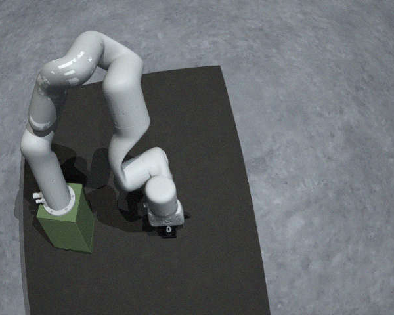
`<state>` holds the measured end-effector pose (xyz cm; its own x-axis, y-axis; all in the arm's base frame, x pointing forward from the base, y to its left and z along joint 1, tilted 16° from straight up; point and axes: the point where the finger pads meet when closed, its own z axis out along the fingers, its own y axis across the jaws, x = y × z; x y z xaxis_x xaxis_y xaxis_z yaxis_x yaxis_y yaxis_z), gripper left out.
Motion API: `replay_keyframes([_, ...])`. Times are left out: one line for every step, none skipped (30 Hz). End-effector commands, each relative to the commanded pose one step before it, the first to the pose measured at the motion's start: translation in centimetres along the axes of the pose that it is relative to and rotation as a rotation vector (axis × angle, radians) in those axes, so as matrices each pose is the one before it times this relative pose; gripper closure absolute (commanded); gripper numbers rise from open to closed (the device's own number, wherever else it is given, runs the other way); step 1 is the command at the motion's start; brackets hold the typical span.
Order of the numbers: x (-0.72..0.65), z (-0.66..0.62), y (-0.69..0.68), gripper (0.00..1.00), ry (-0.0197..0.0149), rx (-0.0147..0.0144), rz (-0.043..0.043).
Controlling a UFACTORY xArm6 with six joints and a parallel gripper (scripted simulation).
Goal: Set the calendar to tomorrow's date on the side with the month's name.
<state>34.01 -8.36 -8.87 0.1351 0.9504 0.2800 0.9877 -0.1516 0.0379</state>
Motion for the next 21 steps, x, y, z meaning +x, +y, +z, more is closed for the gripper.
replay_keyframes([0.018,-0.732,0.094,0.51,0.00029,0.00472,0.00056])
replay_keyframes([0.0,0.0,0.0,0.51,0.0,0.0,0.0])
replay_keyframes([0.0,0.0,0.0,0.51,0.0,0.0,0.0])
replay_keyframes([0.0,-0.019,0.0,0.51,-0.00001,0.0,0.0])
replay_keyframes([0.0,-0.003,0.0,0.51,0.0,0.0,0.0])
replay_keyframes([0.0,0.0,0.0,0.0,0.0,0.0,0.0])
replay_keyframes([0.0,0.0,0.0,0.0,0.0,0.0,0.0])
replay_keyframes([0.0,0.0,0.0,0.0,0.0,0.0,0.0])
replay_keyframes([0.0,0.0,0.0,0.0,0.0,0.0,0.0])
replay_keyframes([0.0,0.0,0.0,0.0,0.0,0.0,0.0])
replay_keyframes([0.0,0.0,0.0,0.0,0.0,0.0,0.0])
replay_keyframes([0.0,0.0,0.0,0.0,0.0,0.0,0.0])
replay_keyframes([0.0,0.0,0.0,0.0,0.0,0.0,0.0])
replay_keyframes([0.0,0.0,0.0,0.0,0.0,0.0,0.0])
replay_keyframes([0.0,0.0,0.0,0.0,0.0,0.0,0.0])
replay_keyframes([0.0,0.0,0.0,0.0,0.0,0.0,0.0])
replay_keyframes([0.0,0.0,0.0,0.0,0.0,0.0,0.0])
replay_keyframes([0.0,0.0,0.0,0.0,0.0,0.0,0.0])
replay_keyframes([0.0,0.0,0.0,0.0,0.0,0.0,0.0])
replay_keyframes([0.0,0.0,0.0,0.0,0.0,0.0,0.0])
replay_keyframes([0.0,0.0,0.0,0.0,0.0,0.0,0.0])
